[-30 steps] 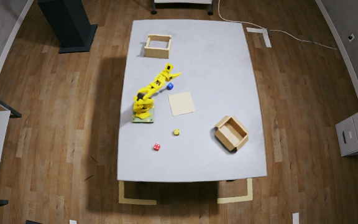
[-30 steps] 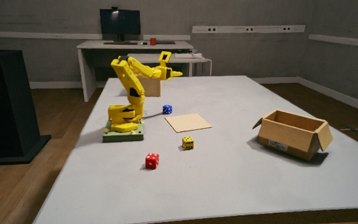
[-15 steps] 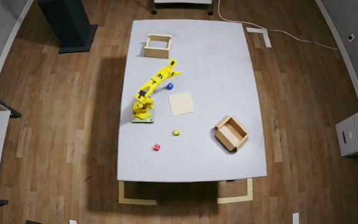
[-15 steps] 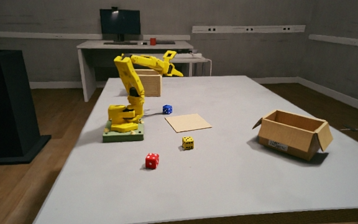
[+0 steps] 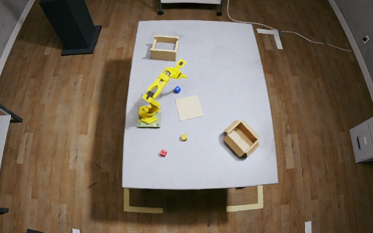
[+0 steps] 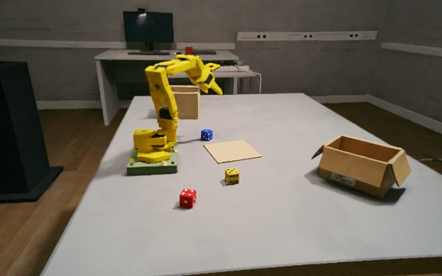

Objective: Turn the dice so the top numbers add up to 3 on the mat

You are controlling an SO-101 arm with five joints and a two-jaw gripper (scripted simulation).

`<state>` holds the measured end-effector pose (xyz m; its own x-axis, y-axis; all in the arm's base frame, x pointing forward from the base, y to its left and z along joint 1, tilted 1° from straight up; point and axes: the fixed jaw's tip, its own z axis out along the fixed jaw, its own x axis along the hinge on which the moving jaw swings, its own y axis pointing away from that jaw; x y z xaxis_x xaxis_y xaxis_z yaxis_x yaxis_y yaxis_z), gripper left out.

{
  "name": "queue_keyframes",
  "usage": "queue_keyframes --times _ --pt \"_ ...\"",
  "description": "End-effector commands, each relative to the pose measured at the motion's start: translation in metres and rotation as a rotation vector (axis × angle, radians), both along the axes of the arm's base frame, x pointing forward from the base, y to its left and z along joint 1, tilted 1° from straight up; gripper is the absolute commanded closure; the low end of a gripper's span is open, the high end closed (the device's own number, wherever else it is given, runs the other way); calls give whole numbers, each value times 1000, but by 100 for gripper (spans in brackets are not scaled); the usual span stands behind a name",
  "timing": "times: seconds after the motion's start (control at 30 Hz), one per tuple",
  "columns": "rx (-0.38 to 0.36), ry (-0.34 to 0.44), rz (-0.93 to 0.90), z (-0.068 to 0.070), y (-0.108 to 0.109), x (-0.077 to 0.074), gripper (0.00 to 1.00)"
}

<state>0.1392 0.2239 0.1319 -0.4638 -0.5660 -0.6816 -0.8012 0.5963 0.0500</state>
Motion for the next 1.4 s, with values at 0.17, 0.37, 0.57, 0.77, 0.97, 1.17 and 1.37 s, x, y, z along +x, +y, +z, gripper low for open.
queue_keyframes --times 0.17,0.37,0.57,0.77,0.97,1.17,1.37 --pt "-148 115 -6 3 -11 -11 65" --pt "-180 138 -7 4 -14 -14 65" --pt "-202 153 -8 5 -17 -16 65" --pt "-205 155 -9 5 -17 -16 65" --pt "-220 164 -9 1 -17 -16 65" --pt "-315 225 -10 -23 -17 -16 65" --pt "-416 289 -11 -48 -19 -17 65"
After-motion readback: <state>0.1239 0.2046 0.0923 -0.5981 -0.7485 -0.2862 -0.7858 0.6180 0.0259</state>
